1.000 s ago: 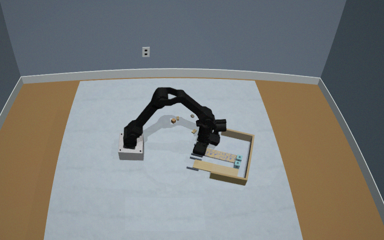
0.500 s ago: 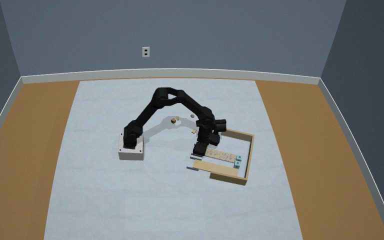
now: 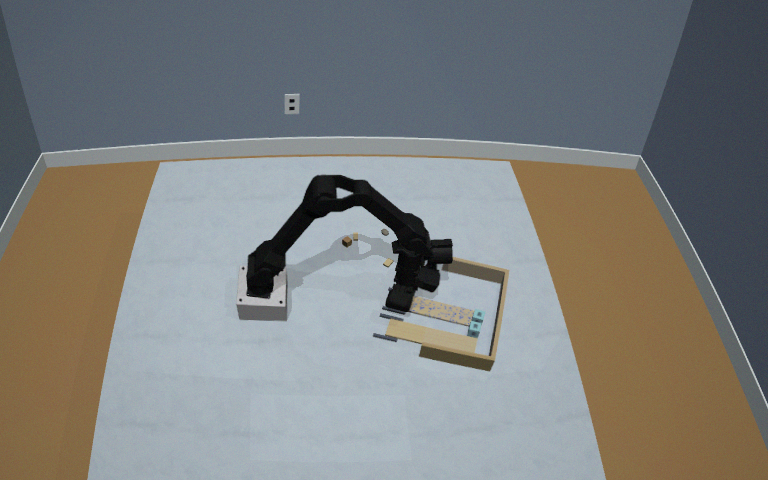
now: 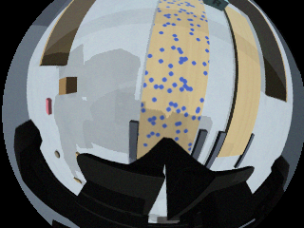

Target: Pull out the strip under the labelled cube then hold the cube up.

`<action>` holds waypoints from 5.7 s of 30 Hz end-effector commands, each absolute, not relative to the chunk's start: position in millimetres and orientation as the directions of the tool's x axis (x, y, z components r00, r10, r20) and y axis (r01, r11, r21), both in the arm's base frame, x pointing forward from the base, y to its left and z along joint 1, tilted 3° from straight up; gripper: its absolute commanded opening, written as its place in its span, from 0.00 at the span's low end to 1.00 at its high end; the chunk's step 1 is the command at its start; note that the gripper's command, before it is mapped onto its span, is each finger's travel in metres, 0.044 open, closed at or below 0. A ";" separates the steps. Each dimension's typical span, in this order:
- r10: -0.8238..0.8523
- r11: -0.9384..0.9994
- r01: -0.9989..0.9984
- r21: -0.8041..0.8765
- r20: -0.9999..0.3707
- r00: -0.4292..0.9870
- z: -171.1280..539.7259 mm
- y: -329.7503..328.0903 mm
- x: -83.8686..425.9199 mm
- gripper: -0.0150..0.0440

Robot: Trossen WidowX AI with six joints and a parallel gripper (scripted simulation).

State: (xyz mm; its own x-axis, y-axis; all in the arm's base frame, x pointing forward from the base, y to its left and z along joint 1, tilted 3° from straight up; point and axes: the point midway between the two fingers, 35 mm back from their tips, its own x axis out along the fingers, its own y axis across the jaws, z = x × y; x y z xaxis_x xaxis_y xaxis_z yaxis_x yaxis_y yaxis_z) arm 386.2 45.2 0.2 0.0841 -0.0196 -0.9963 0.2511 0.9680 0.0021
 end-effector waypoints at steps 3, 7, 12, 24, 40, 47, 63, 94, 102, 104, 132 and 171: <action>-0.014 0.969 0.247 0.006 -0.997 0.080 -1.6 45.7 385.3 0.25; -0.014 0.969 0.247 0.006 -0.997 0.080 -2.0 45.7 385.3 0.25; -0.014 0.969 0.247 0.006 -0.997 0.080 -2.5 45.7 385.4 0.25; -0.014 0.969 0.247 0.006 -0.997 0.080 -3.6 45.8 385.8 0.25; -0.014 0.969 0.247 0.006 -0.997 0.080 -5.2 45.8 386.6 0.25; -0.014 0.969 0.247 0.006 -0.997 0.080 -5.8 45.8 386.9 0.25; -0.014 0.969 0.247 0.006 -0.997 0.079 -7.8 48.4 374.6 0.25; -0.013 0.969 0.247 0.006 -0.997 0.075 -13.4 58.6 329.8 0.25; -0.013 0.969 0.247 0.006 -0.997 0.074 -14.4 61.2 318.8 0.25; -0.013 0.969 0.247 0.006 -0.997 0.073 -14.7 61.9 315.7 0.25; -0.012 0.969 0.247 0.006 -0.998 0.070 -18.4 71.5 275.0 0.25; -0.011 0.969 0.247 0.006 -0.998 0.065 -22.9 84.4 220.4 0.25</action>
